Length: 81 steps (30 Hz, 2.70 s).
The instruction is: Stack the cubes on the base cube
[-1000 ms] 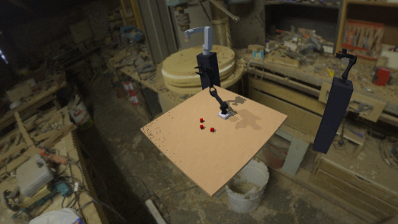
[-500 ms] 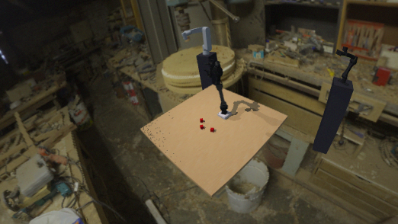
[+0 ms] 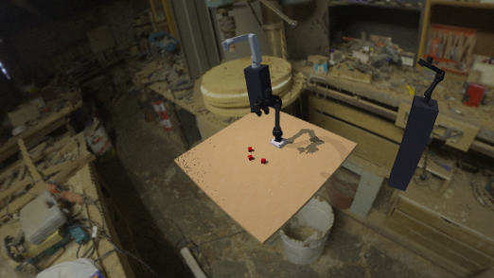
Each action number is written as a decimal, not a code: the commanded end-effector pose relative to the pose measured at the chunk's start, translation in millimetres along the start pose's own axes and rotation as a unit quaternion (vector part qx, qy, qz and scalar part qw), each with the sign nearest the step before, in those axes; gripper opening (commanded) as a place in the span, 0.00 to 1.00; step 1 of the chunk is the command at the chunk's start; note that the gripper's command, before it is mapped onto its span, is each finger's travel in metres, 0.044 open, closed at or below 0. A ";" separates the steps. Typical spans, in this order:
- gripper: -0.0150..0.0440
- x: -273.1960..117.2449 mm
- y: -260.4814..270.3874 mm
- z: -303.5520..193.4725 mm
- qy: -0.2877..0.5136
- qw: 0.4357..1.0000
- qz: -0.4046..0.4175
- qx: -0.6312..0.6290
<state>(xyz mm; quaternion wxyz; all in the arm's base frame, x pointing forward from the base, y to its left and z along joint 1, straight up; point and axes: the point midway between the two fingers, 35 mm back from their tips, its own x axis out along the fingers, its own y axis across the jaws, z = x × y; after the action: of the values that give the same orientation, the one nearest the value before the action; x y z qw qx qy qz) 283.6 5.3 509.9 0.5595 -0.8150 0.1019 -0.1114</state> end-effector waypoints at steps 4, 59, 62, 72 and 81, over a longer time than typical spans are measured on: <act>0.70 63.7 100.3 41.4 -0.053 0.982 0.182 -0.014; 0.70 35.4 462.6 66.5 -0.024 0.656 0.722 0.219; 0.70 35.4 467.3 68.2 -0.024 0.656 0.722 0.219; 0.70 34.6 482.6 73.9 -0.024 0.656 0.722 0.219; 0.66 33.8 490.9 77.0 -0.024 0.656 0.722 0.219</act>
<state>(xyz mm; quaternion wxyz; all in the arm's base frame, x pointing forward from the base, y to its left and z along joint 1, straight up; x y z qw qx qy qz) 319.9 -110.6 32.2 0.6289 -0.3466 0.6149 0.3259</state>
